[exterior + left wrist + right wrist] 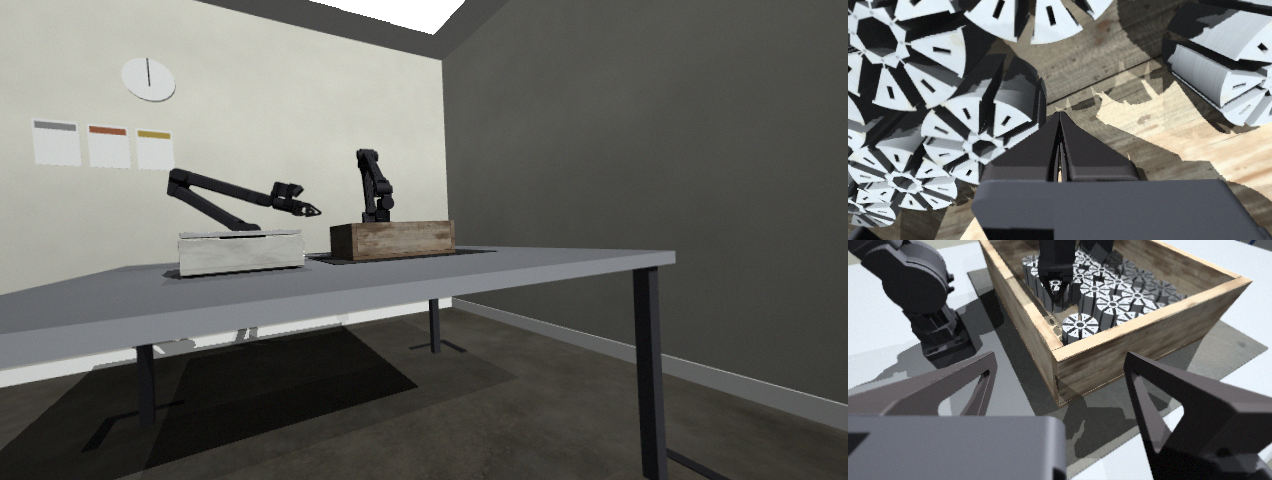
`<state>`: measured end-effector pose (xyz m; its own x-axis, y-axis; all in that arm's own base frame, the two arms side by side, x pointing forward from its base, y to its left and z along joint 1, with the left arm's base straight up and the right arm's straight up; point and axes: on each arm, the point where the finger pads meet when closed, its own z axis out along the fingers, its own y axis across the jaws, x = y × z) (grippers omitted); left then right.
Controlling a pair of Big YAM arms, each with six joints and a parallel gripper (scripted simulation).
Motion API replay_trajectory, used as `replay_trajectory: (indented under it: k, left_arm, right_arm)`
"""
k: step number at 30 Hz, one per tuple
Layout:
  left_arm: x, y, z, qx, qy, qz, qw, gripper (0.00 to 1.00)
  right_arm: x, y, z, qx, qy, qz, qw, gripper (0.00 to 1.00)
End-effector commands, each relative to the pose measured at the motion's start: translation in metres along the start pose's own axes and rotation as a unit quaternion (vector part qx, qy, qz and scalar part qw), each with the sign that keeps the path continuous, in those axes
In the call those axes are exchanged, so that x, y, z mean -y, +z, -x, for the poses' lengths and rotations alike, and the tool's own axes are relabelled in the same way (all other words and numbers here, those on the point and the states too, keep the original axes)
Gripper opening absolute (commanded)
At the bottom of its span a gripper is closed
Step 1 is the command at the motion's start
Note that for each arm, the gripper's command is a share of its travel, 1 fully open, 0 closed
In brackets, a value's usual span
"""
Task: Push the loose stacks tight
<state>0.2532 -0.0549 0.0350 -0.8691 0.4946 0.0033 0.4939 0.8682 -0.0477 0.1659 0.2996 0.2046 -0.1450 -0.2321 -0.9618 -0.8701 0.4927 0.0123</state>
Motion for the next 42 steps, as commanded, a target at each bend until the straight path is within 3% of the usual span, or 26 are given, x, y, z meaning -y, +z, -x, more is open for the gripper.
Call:
replay_trajectory:
  k: [1,10,18,29,34,37,39,42]
  left_arm:
    - [0.010,-0.005,0.002,0.008,-0.027,0.030,0.999,0.00]
    - [0.060,-0.022,0.022,0.026,-0.041,0.043,0.998,0.00]
    - [0.066,-0.021,0.023,0.021,-0.043,0.044,0.998,0.00]
    - [0.070,-0.061,0.035,0.053,-0.043,0.043,0.997,0.00]
    - [0.073,-0.100,0.031,0.053,-0.043,0.043,0.997,0.00]
    - [0.067,-0.113,0.031,0.063,-0.031,0.040,0.997,0.34]
    - [0.057,-0.103,0.023,0.066,-0.023,0.033,0.997,0.57]
    - [0.040,-0.087,0.016,0.098,-0.009,0.018,0.995,0.60]
  right_arm:
    - [0.003,0.000,0.025,0.029,-0.004,-0.002,1.000,1.00]
    - [0.003,0.000,0.025,0.029,-0.004,-0.002,1.000,1.00]
    - [0.003,0.000,0.025,0.029,-0.004,-0.002,1.000,1.00]
    - [0.003,0.000,0.025,0.029,-0.004,-0.002,1.000,1.00]
    - [0.003,0.000,0.025,0.029,-0.004,-0.002,1.000,1.00]
    - [0.002,0.002,0.039,0.039,-0.004,-0.003,0.999,1.00]
    - [0.002,0.004,0.049,0.050,-0.004,-0.003,0.999,1.00]
    - [0.000,0.007,0.066,0.074,-0.005,-0.001,0.997,1.00]
